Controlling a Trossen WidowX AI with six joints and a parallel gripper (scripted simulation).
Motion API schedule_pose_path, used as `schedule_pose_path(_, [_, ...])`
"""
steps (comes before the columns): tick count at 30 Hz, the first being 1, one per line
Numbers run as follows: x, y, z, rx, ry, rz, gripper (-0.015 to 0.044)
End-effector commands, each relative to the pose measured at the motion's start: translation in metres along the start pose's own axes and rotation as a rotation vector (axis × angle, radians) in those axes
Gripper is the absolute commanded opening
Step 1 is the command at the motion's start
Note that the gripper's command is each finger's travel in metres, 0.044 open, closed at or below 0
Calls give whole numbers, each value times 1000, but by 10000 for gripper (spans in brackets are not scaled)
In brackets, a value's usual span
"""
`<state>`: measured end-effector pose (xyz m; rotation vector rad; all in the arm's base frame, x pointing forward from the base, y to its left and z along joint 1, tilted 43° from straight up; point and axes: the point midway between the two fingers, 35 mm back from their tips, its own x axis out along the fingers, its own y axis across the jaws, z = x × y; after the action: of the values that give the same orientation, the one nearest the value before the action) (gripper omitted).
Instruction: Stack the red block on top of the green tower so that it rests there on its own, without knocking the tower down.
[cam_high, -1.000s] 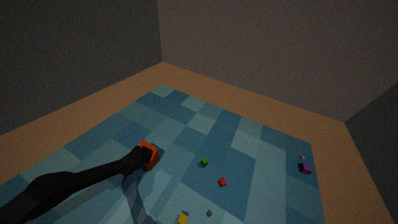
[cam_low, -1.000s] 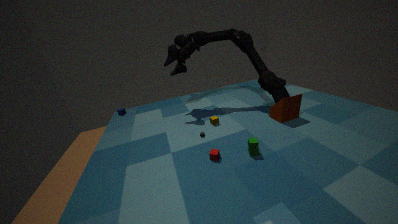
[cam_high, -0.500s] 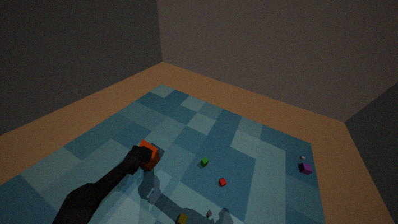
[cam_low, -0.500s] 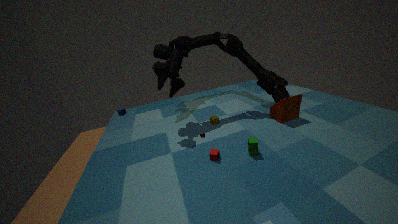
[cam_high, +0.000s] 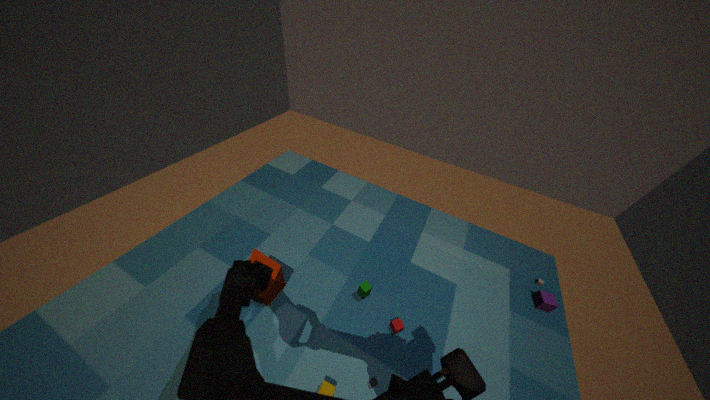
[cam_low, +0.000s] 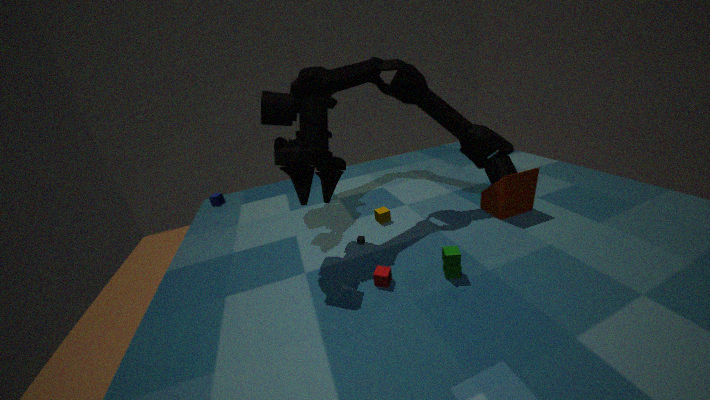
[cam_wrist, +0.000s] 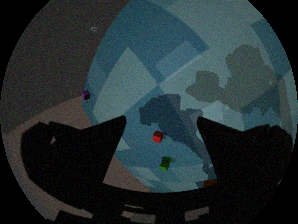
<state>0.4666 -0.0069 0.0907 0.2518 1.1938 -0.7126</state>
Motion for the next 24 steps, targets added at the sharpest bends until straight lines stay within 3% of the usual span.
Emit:
schedule_pose_path(1, [24, 20, -36, 6, 28, -109, 440])
schedule_pose_path(12, [73, 45, -132, 14, -40, -394, 440])
schedule_pose_path(24, [85, 40, -138, 12, -49, -408, 440])
